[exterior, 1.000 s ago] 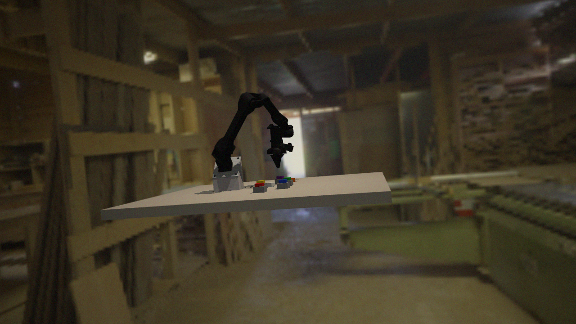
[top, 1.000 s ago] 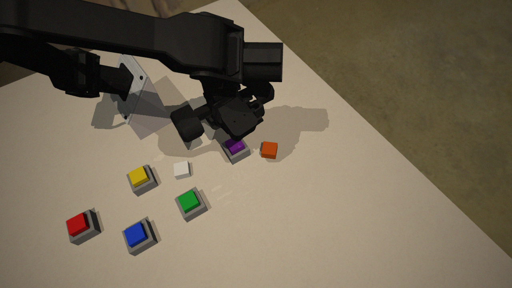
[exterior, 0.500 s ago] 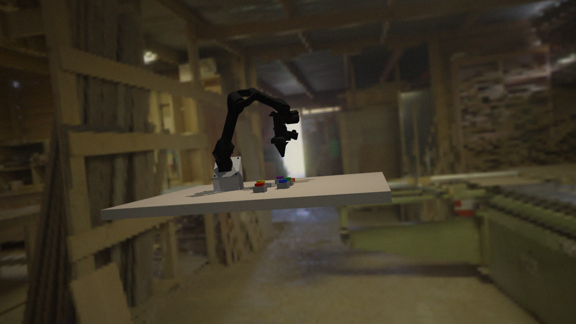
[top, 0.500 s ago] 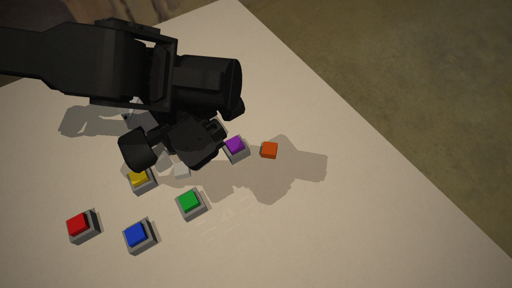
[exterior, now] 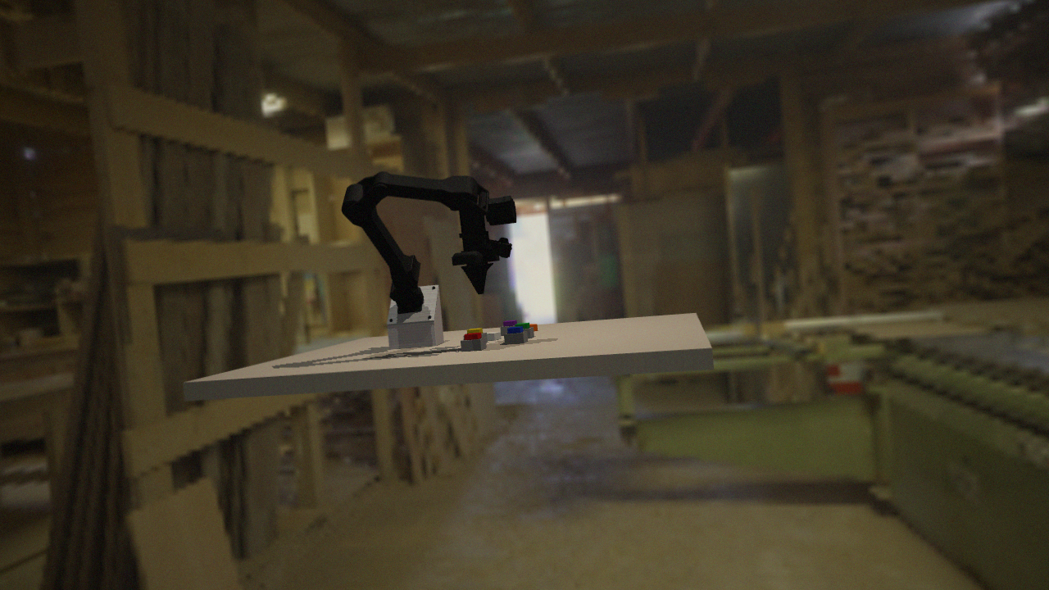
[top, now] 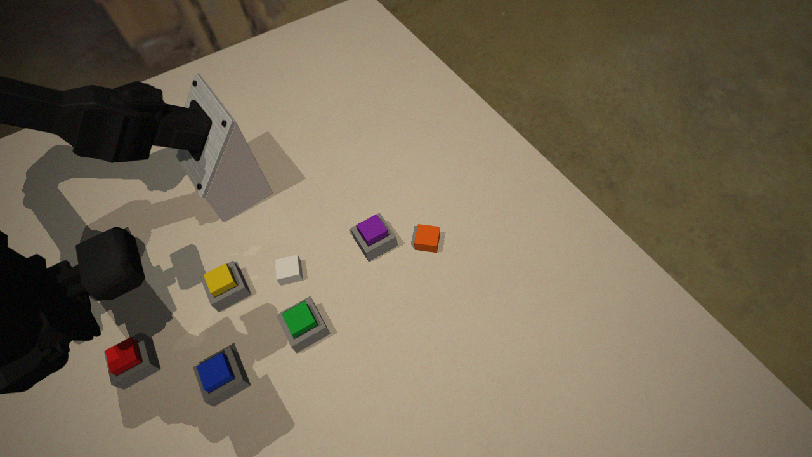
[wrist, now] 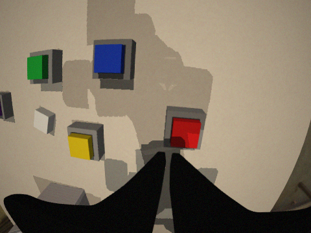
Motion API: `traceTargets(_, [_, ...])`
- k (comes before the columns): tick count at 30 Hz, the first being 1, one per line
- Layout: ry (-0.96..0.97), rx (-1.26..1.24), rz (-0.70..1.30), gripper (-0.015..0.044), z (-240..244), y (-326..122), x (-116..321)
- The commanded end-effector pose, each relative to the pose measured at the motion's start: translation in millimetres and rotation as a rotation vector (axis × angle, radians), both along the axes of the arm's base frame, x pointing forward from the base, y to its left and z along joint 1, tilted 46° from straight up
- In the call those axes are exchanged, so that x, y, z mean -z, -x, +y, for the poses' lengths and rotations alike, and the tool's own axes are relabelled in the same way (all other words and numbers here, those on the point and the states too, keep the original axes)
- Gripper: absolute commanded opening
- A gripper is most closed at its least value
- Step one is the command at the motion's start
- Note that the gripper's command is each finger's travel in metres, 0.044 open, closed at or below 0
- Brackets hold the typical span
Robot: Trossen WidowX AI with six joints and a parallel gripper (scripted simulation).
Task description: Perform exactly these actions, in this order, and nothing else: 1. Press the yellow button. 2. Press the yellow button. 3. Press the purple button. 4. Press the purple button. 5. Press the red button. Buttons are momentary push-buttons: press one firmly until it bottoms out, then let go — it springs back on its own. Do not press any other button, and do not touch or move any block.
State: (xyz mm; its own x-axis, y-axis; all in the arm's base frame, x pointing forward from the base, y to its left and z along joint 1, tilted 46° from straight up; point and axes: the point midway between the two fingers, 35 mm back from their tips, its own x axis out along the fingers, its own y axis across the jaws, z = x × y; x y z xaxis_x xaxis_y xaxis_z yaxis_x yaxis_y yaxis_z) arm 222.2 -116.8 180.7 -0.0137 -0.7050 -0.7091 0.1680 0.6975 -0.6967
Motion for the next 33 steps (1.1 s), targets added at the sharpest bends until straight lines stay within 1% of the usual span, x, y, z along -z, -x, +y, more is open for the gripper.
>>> traceTargets(1, [0.026,-0.004,0.028,0.0020,-14.9,24.4,-13.5])
traceTargets(7, [0.025,-0.004,0.028,0.0020,-16.2,24.2,-12.1])
traceTargets(13, [0.029,-0.004,0.026,0.0020,-58.1,26.2,26.9])
traceTargets(33, [0.030,-0.004,0.026,0.0020,-76.8,26.8,44.4])
